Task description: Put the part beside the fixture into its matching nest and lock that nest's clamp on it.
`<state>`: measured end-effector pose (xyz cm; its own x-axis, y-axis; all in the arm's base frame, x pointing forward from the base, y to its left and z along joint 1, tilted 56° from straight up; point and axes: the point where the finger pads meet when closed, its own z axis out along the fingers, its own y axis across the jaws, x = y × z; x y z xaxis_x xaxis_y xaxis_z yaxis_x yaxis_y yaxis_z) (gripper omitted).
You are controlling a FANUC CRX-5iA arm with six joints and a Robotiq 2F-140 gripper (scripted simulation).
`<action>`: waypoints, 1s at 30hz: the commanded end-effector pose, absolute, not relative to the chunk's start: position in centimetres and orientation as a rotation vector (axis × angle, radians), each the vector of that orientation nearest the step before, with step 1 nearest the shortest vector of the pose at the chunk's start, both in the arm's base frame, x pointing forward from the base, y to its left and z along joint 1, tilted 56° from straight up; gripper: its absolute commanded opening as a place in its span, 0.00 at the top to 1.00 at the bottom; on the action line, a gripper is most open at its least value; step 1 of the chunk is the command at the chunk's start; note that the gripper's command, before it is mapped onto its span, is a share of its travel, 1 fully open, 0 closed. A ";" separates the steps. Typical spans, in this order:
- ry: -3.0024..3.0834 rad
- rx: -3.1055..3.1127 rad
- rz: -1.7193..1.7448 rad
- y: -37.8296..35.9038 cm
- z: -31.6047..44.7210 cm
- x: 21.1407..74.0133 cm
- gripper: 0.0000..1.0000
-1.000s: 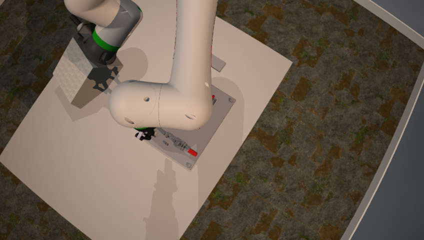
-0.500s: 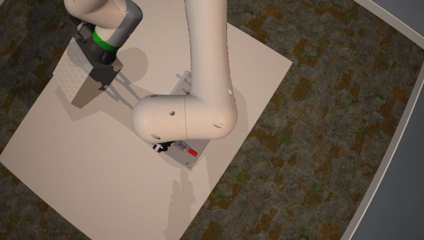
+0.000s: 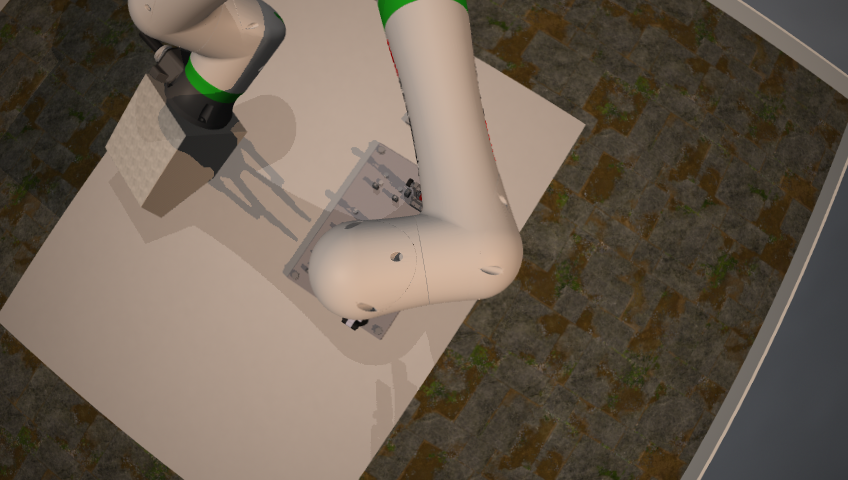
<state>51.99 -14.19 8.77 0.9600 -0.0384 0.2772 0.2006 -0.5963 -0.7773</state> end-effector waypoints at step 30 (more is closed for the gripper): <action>-0.113 -2.187 -0.331 -9.0 5.1 53.6 0.72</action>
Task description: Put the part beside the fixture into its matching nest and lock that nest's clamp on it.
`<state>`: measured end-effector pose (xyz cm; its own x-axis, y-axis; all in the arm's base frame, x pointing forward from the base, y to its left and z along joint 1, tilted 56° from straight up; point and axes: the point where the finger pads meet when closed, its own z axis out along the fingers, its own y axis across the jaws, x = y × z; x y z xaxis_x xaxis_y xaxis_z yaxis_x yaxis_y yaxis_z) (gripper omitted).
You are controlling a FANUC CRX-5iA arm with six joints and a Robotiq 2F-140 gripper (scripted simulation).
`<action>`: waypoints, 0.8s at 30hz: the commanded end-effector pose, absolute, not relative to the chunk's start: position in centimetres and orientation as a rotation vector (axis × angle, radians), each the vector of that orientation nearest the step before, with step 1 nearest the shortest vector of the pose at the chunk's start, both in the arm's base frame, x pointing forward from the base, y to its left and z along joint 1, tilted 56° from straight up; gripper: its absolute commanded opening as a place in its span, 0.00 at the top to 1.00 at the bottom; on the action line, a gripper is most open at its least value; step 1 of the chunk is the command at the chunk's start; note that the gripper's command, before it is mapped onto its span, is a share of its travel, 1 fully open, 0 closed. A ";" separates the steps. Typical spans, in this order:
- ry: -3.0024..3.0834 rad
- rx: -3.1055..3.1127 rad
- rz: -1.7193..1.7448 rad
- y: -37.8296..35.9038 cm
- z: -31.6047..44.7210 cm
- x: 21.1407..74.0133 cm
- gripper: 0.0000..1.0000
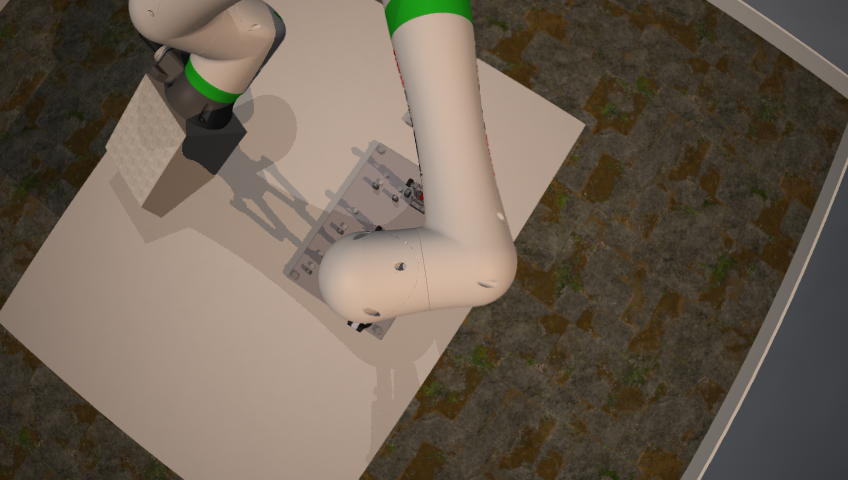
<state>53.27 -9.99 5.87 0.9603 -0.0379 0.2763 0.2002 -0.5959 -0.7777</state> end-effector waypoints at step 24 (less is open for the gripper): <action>-0.113 -2.187 -0.331 -5.0 2.3 54.5 0.72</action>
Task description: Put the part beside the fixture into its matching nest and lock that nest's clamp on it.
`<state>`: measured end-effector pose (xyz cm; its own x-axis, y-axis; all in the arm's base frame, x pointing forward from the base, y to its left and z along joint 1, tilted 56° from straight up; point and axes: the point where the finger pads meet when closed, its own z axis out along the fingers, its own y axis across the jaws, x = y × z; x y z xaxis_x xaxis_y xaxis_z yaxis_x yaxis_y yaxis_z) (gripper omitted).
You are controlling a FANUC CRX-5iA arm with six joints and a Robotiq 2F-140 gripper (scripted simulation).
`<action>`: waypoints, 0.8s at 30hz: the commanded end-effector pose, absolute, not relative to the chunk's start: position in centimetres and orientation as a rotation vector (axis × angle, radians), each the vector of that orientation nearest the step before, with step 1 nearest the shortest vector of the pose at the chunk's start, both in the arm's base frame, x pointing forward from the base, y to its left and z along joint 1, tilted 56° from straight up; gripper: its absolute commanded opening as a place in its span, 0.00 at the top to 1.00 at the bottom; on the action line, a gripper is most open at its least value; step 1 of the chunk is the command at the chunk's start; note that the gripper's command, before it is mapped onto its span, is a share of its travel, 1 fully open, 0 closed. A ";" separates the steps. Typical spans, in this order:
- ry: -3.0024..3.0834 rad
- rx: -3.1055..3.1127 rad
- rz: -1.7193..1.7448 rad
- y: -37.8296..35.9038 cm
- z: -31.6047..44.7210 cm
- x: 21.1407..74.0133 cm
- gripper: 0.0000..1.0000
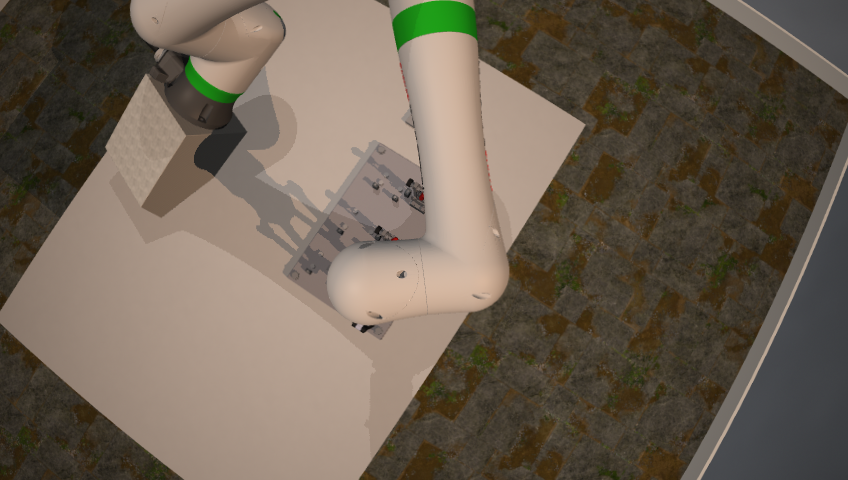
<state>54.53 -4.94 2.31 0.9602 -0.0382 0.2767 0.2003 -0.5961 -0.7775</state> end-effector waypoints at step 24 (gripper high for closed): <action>-0.113 -2.187 -0.331 -4.2 1.7 54.7 0.72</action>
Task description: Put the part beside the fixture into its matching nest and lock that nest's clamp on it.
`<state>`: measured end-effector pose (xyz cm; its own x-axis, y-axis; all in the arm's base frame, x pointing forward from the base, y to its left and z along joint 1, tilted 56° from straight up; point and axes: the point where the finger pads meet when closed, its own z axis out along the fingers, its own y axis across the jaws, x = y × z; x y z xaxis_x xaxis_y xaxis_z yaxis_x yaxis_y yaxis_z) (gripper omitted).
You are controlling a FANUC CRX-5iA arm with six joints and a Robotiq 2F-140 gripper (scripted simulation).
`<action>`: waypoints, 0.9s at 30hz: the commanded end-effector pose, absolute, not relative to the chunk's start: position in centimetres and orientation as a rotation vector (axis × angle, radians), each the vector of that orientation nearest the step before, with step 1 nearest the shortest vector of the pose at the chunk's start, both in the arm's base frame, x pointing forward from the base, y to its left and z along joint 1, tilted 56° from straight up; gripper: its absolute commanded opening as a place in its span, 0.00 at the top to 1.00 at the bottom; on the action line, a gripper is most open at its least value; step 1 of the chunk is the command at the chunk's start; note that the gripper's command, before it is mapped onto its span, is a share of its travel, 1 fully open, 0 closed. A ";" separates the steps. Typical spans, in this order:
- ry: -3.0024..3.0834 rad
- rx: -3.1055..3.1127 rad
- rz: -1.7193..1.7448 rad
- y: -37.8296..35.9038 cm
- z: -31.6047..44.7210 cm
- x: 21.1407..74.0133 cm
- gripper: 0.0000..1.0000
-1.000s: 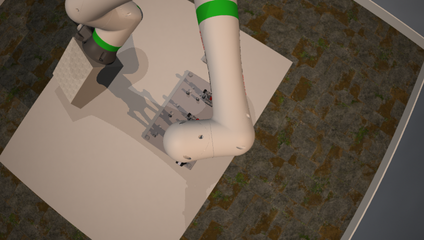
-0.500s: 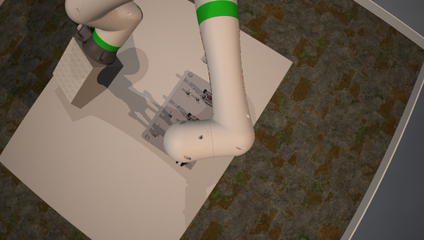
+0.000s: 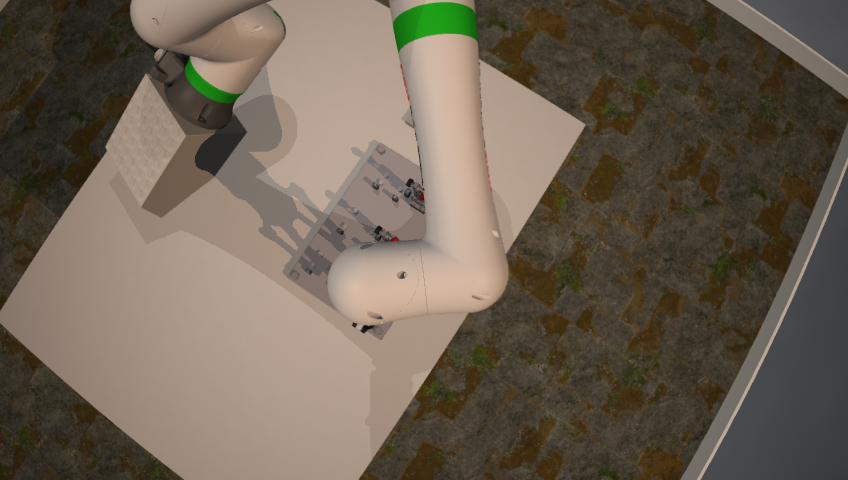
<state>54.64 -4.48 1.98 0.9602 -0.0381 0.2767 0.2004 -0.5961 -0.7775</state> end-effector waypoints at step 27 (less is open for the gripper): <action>-0.113 -2.187 -0.331 -2.1 0.2 55.3 0.72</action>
